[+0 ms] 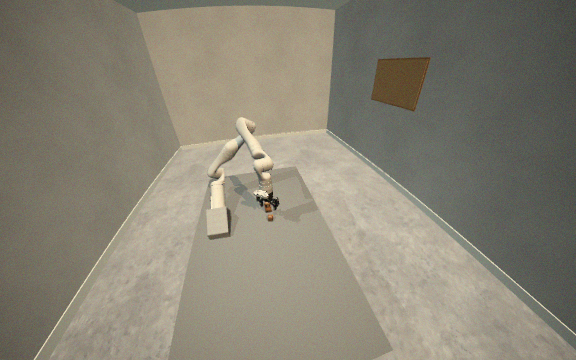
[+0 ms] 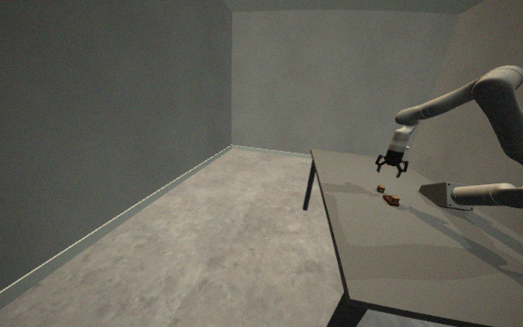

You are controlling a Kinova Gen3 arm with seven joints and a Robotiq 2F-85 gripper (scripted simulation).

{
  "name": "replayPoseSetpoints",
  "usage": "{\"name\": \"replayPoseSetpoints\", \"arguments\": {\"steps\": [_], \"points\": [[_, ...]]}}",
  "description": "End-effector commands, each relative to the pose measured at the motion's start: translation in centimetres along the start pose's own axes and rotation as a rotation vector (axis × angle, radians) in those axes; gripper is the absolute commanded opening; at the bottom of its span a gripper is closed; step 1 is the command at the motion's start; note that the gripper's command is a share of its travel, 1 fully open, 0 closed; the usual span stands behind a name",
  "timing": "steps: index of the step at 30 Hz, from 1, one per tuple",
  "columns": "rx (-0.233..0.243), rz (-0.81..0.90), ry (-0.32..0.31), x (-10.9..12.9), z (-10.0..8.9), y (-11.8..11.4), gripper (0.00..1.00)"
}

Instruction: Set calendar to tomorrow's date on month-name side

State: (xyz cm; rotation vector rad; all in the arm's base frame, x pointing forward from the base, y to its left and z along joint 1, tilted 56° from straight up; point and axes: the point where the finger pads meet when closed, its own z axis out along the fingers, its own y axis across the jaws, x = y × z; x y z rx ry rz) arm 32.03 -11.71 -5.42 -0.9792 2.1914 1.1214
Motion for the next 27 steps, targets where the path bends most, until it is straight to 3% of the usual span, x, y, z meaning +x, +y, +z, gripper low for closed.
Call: {"name": "replayPoseSetpoints", "arguments": {"steps": [1,22,27], "points": [[-0.008,0.074,0.006,-0.02,0.29,0.13,1.0],[-0.002,0.886,0.008,-0.02,0.68,0.07,1.0],[0.002,0.985,0.006,-0.05,0.66,-0.04,1.0]]}}
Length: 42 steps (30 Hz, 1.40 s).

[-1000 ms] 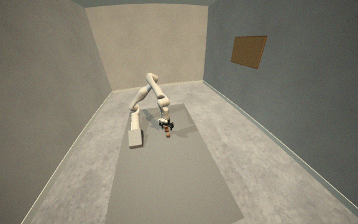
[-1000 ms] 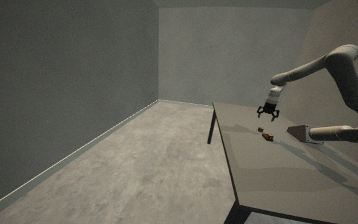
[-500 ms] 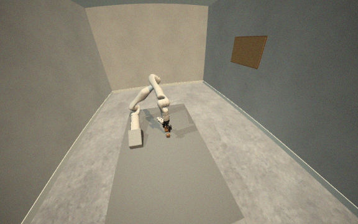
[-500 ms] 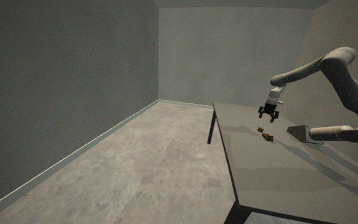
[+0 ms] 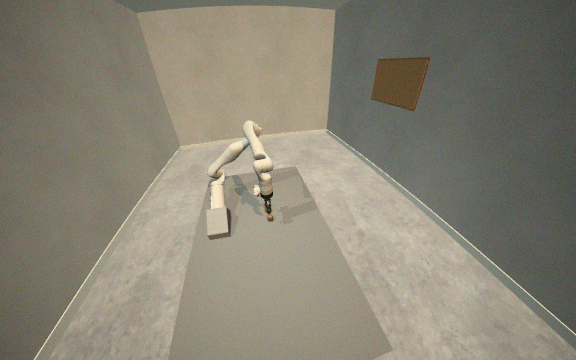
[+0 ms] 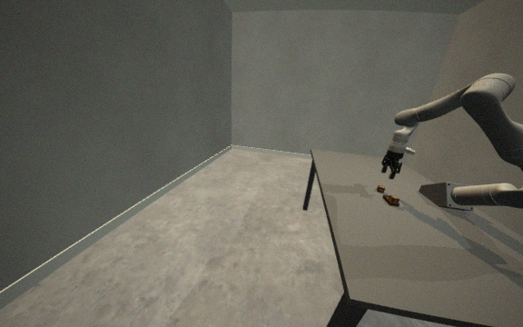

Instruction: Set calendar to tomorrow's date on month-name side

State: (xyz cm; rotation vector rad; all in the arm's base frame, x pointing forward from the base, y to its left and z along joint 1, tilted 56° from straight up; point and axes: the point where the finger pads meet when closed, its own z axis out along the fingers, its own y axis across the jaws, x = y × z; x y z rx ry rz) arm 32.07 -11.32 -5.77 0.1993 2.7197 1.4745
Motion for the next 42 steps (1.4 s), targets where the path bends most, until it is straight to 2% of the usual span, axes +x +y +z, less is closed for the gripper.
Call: {"name": "replayPoseSetpoints", "arguments": {"steps": [1,10,21,22,42], "points": [[0.003,0.028,0.004,-0.09,0.13,0.09,1.0],[0.009,0.2,-0.004,-0.34,0.05,0.02,1.0],[0.011,0.232,-0.005,-0.4,0.03,0.01,1.0],[0.011,0.232,-0.005,-0.4,0.03,0.01,0.48],[0.011,0.232,-0.005,-0.4,0.03,0.01,0.48]]}}
